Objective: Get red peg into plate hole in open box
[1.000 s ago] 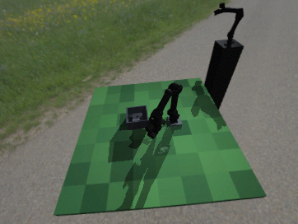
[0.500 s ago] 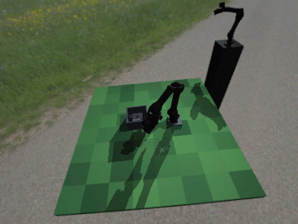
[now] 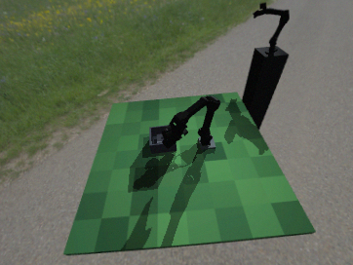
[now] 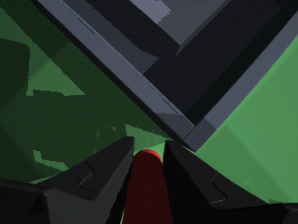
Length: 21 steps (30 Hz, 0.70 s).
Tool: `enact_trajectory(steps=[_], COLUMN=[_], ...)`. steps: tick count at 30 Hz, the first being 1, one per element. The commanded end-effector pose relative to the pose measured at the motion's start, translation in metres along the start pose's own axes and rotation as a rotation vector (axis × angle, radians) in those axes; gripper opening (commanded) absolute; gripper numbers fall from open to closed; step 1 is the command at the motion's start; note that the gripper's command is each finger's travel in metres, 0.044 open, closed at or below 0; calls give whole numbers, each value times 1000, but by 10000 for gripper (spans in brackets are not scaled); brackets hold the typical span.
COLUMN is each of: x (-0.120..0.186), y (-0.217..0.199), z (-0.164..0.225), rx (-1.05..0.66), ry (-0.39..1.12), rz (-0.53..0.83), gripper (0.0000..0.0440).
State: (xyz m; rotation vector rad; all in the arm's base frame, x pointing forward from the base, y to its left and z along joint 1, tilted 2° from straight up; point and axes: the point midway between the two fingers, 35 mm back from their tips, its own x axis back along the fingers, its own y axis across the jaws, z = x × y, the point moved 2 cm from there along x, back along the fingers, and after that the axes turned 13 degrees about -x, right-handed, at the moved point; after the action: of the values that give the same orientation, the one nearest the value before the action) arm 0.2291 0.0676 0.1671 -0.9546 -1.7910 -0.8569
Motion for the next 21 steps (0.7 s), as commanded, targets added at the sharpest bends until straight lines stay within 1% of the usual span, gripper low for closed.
enact_trajectory(steps=[1,11,21], x=[1,-16,-45], y=[5,14,18], z=[-19,-61,-95], rx=[-43,-113,-108], ry=[-34,-88,-96], rz=[-7,5,24], gripper=[0,0,1])
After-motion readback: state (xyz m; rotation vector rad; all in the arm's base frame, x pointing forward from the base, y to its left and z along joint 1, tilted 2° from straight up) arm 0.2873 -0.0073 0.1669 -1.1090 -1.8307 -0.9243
